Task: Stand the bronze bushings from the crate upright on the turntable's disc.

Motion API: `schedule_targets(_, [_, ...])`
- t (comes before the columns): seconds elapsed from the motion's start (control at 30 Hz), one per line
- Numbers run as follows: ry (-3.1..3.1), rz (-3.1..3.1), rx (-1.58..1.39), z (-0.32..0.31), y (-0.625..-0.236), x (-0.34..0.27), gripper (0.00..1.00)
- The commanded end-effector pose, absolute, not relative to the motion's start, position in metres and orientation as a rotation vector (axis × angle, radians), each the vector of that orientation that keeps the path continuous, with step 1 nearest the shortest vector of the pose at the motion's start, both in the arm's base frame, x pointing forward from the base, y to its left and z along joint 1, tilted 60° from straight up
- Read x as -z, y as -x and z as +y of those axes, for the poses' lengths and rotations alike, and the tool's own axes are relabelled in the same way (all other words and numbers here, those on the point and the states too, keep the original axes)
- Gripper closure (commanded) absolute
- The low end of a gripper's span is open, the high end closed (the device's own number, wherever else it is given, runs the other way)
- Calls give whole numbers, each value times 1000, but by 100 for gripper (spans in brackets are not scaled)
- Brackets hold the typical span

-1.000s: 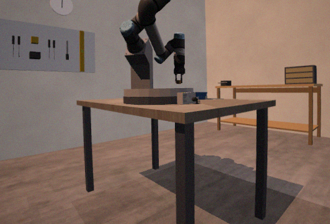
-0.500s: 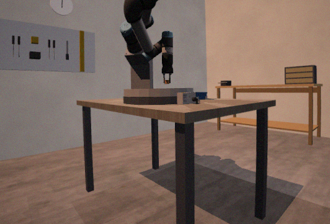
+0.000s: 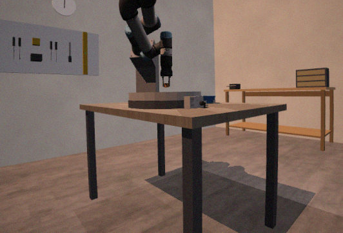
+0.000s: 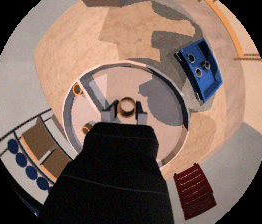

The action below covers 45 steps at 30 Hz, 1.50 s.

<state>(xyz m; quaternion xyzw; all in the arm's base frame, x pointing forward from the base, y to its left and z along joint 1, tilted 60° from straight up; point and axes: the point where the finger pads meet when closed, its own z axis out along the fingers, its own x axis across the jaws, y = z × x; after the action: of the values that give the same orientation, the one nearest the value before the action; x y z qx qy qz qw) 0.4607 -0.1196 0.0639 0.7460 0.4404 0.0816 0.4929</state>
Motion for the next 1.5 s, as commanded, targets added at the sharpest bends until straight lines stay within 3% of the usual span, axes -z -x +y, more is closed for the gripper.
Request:
schedule_targets(0.0, [-1809, 1080, -202, -125, -457, -68, 100])
schedule_targets(1.47, [-1809, 1080, -203, -134, -453, -75, 100])
